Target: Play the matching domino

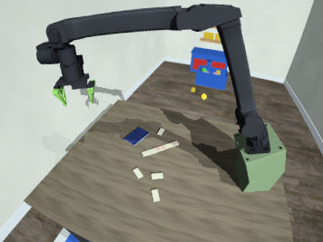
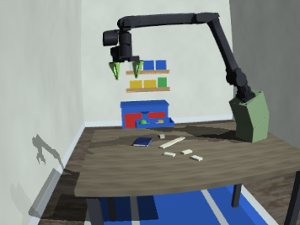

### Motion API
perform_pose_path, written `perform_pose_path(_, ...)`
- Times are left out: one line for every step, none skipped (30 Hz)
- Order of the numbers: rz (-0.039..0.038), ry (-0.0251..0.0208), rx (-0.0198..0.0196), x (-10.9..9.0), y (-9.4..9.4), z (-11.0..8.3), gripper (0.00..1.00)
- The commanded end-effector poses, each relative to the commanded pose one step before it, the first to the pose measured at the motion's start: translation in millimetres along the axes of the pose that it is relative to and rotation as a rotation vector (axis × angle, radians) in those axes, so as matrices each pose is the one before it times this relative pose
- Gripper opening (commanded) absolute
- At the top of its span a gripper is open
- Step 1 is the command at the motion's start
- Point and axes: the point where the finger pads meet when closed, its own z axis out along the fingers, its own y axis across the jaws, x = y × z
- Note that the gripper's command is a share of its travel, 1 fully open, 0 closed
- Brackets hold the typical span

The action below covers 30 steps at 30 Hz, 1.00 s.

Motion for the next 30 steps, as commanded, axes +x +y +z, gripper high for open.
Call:
perform_pose_path(-0.00078, -0.00426, -0.01354, -0.04, 1.36, -7.21, 1.00)
perform_pose_path(0.00000, 0.00000, 0.00000, 0.00, 0.00, 0.00, 1.00)
perform_pose_path(0.00000, 0.00000, 0.00000, 0.00, 0.00, 0.00, 1.00)
perform_pose_path(0.00000, 0.00000, 0.00000, 0.00, 0.00, 0.00, 1.00)
perform_pose_path(0.00000, 0.00000, 0.00000, 0.00, 0.00, 0.00, 1.00)
perform_pose_path(0.00000, 0.00000, 0.00000, 0.00, 0.00, 0.00, 1.00)
perform_pose_path(0.00000, 0.00000, 0.00000, 0.00, 0.00, 0.00, 1.00)
perform_pose_path(0.00000, 0.00000, 0.00000, 0.00, 0.00, 0.00, 1.00)
perform_pose_path(0.00000, 0.00000, 0.00000, 0.00, 0.00, 0.00, 1.00)
perform_pose_path(0.00000, 0.00000, 0.00000, 0.00, 0.00, 0.00, 1.00)
perform_pose_path(0.00000, 0.00000, 0.00000, 0.00, 0.00, 0.00, 1.00)
perform_pose_path(0.00000, 0.00000, 0.00000, 0.00, 0.00, 0.00, 1.00)
perform_pose_path(0.00000, 0.00000, 0.00000, 0.00, 0.00, 0.00, 1.00)
perform_pose_path(0.00000, 0.00000, 0.00000, 0.00, 0.00, 0.00, 1.00)
perform_pose_path(0.00000, 0.00000, 0.00000, 0.00, 0.00, 0.00, 1.00)
perform_pose_path(0.00000, 0.00000, 0.00000, 0.00, 0.00, 0.00, 1.00)
perform_pose_path(0.00000, 0.00000, 0.00000, 0.00, 0.00, 0.00, 1.00)
perform_pose_path(-0.01169, -0.00568, -0.00972, -1.52, 0.57, 0.10, 1.00)
perform_pose_path(-0.01169, -0.00568, -0.00972, -1.53, 0.55, 0.11, 1.00)
perform_pose_path(-0.01169, -0.00568, -0.00972, -1.53, 0.53, 0.12, 1.00)
perform_pose_path(-0.01169, -0.00568, -0.00972, -1.54, 0.51, 0.14, 1.00)
perform_pose_path(-0.01169, -0.00568, -0.00972, -1.54, 0.50, 0.15, 1.00)
perform_pose_path(-0.01169, -0.00568, -0.00972, -1.55, 0.48, 0.16, 1.00)
perform_pose_path(-0.01169, -0.00568, -0.00972, -1.55, 0.46, 0.18, 1.00)
perform_pose_path(-0.01169, -0.00568, -0.00972, -1.56, 0.44, 0.19, 1.00)
perform_pose_path(-0.01169, -0.00568, -0.00972, -1.56, 0.42, 0.20, 1.00)
perform_pose_path(-0.01169, -0.00568, -0.00972, -1.57, 0.40, 0.22, 1.00)
perform_pose_path(0.00000, 0.00000, 0.00000, 0.00, 0.00, 0.00, 1.00)
perform_pose_path(0.00000, 0.00000, 0.00000, 0.00, 0.00, 0.00, 1.00)
perform_pose_path(0.00000, 0.00000, 0.00000, 0.00, 0.00, 0.00, 1.00)
